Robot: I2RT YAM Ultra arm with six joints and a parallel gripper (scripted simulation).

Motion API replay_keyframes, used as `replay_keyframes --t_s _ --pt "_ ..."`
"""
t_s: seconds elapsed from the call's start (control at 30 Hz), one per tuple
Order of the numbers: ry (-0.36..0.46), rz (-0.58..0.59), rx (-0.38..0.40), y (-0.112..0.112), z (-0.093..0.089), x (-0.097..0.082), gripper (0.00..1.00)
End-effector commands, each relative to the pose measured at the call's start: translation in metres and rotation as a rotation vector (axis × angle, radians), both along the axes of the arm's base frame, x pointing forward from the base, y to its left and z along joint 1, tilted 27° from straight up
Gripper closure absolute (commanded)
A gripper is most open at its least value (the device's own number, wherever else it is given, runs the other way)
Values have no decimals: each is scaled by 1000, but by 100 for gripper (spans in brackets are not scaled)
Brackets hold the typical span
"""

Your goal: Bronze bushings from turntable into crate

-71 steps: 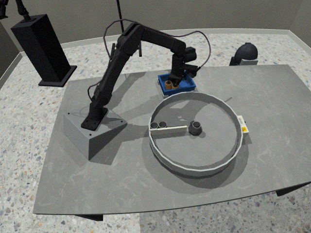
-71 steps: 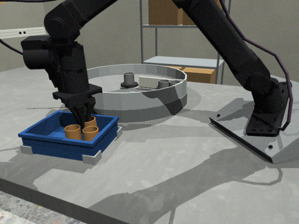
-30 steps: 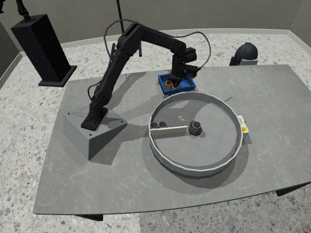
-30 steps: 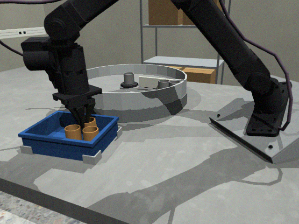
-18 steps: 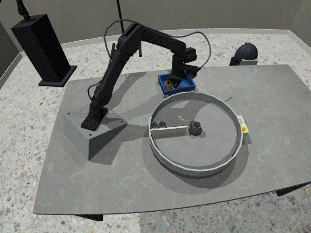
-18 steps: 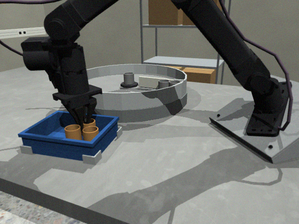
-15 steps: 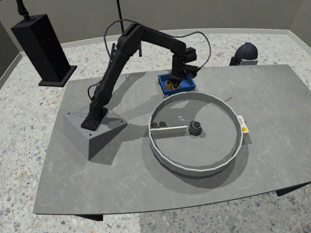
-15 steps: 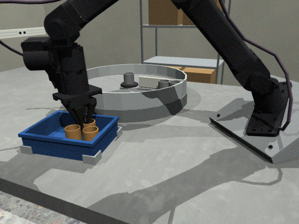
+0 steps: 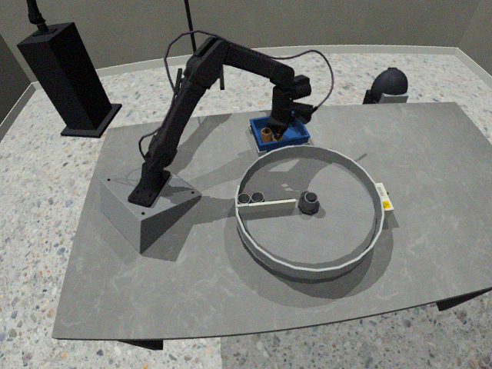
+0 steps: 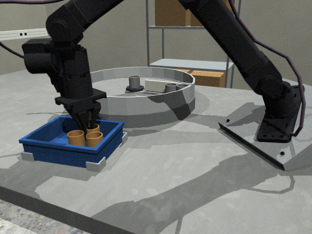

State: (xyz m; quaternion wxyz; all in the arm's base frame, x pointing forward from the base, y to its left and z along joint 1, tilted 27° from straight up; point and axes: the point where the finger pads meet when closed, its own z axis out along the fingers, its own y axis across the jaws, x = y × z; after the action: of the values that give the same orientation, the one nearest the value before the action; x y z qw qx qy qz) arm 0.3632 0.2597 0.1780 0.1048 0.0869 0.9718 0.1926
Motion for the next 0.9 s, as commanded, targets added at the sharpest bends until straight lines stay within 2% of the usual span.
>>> replay_keyframes --t_s 0.0,0.4,0.63,0.87 --pt "-56 -11 20 1 20 8 84" --pt "-52 -12 17 0 22 6 84" --pt "-63 -13 19 -9 35 4 84" --pt "-58 -7 29 -20 62 -6 84"
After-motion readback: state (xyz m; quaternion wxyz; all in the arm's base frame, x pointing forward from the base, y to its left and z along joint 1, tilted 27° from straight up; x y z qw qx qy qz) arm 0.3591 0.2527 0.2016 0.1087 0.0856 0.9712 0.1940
